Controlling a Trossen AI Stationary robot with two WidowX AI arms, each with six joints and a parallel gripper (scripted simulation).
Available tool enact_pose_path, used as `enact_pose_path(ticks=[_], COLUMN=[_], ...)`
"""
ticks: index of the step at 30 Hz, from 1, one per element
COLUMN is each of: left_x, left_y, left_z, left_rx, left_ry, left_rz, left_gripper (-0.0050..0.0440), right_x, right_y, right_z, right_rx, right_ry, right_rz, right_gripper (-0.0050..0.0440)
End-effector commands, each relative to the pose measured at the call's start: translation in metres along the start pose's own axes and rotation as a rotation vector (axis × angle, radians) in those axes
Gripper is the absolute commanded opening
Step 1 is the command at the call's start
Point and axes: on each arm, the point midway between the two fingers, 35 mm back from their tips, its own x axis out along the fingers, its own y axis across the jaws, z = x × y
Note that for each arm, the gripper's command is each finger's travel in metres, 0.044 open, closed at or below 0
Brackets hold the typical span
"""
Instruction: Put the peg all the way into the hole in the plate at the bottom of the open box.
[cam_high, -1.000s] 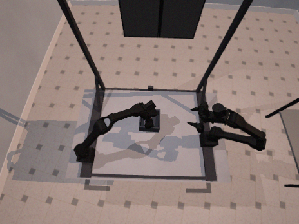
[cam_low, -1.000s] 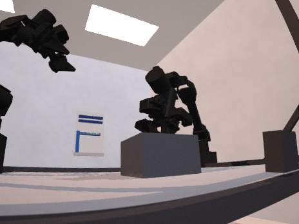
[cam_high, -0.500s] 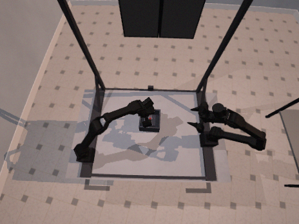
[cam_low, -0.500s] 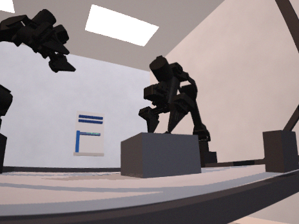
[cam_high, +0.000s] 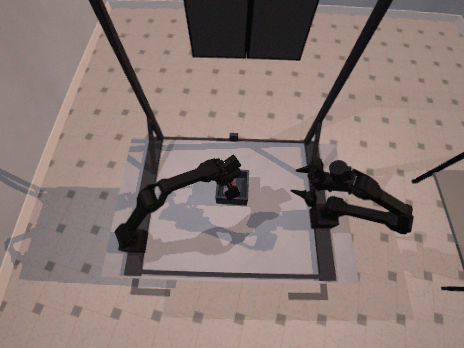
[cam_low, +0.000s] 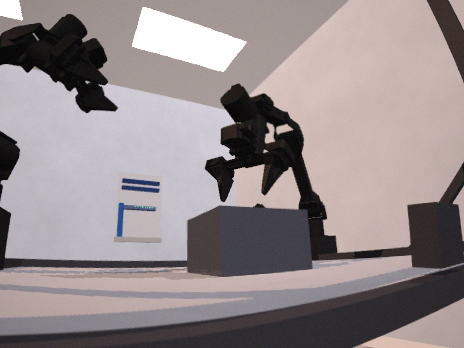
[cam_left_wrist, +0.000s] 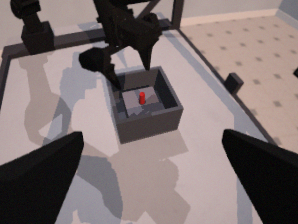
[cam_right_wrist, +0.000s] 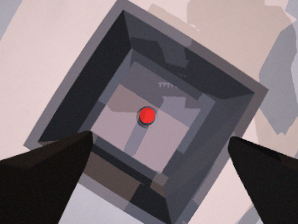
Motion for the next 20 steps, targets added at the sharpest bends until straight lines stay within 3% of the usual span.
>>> enact_pose_path(ticks=[1, 20], left_x=[-0.0025, -0.0025], left_y=[-0.0003, -0.0003], left_z=[0.0034, 0.0034], left_rx=[-0.002, -0.002], left_ry=[-0.01, -0.01], left_rz=[-0.002, -0.002], left_gripper=[0.044, 0.044], right_x=[-0.0199, -0.0161], right_y=[-0.0024, -0.0018], right_z=[0.0112, 0.0074], right_rx=[-0.057, -0.065], right_ry=[-0.04, -0.027], right_rz=[0.032, 0.032], right_gripper=[0.044, 0.044])
